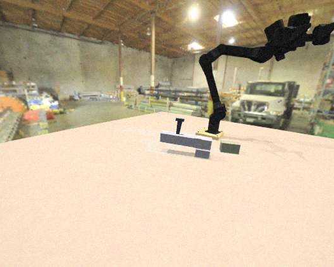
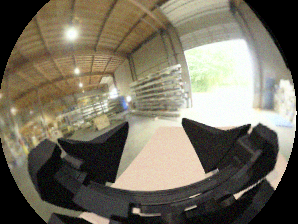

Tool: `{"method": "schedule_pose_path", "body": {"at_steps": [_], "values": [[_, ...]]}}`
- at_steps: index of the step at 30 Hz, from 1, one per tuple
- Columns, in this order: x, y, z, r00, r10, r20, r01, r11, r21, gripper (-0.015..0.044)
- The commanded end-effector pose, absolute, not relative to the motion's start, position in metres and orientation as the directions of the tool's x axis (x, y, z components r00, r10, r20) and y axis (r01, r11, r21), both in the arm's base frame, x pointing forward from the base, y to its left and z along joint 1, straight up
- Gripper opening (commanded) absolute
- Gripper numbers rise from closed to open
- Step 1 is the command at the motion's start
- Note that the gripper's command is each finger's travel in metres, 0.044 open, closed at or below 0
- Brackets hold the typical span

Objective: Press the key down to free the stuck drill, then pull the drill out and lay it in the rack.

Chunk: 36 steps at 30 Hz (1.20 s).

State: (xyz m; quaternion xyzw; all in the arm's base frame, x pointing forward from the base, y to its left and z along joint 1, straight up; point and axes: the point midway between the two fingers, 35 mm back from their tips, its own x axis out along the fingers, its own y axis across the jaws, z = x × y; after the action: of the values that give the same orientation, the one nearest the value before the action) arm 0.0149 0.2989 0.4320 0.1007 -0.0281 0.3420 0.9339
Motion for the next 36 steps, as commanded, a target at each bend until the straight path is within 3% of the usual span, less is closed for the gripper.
{"method": "schedule_pose_path", "body": {"at_steps": [1, 10, 15, 21, 27, 36], "values": [[0.015, 0.299, 0.432, 0.764, 0.633, 0.121, -0.644, 0.746, 0.169, 0.0374], [0.018, 0.301, 0.431, 0.768, 0.629, 0.123, -0.641, 0.752, 0.157, 0.0138], [0.045, 0.316, 0.424, 0.790, 0.601, 0.123, -0.609, 0.792, 0.044, 0.0006], [0.112, 0.341, 0.399, 0.836, 0.547, 0.049, -0.523, 0.819, -0.237, 0.0000], [0.198, 0.337, 0.355, 0.882, 0.452, -0.133, -0.456, 0.748, -0.482, 0.0000], [0.297, 0.275, 0.285, 0.857, 0.235, -0.459, -0.496, 0.618, -0.610, 0.0000]]}}
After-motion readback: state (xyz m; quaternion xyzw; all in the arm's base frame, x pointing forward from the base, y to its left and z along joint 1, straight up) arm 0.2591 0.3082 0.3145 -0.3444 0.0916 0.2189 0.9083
